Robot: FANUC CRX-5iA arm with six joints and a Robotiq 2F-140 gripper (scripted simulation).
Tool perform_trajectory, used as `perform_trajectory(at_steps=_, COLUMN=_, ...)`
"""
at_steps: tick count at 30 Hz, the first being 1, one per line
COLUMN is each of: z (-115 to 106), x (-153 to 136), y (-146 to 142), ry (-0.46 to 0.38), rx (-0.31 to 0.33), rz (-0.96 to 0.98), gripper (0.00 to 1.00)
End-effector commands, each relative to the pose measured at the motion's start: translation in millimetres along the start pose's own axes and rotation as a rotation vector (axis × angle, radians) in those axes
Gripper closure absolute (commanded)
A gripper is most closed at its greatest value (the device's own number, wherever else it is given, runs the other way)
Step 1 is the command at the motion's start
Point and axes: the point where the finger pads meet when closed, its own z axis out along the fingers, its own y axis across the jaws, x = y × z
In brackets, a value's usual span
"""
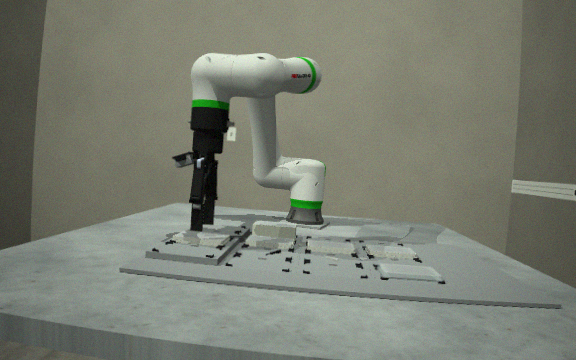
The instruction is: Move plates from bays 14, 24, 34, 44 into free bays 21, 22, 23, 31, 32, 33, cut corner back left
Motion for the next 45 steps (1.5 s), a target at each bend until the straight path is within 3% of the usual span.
perform_trajectory(at_steps=1, z=2.3, x=0.2, y=-0.5, ry=0.001, rx=0.002, rz=0.000, gripper=0.30)
perform_trajectory(at_steps=24, z=8.2, x=0.1, y=-0.4, ry=0.001, rx=0.002, rz=0.000, gripper=0.30)
perform_trajectory(at_steps=45, z=28.2, x=0.1, y=-0.5, ry=0.001, rx=0.002, rz=0.000, gripper=0.30)
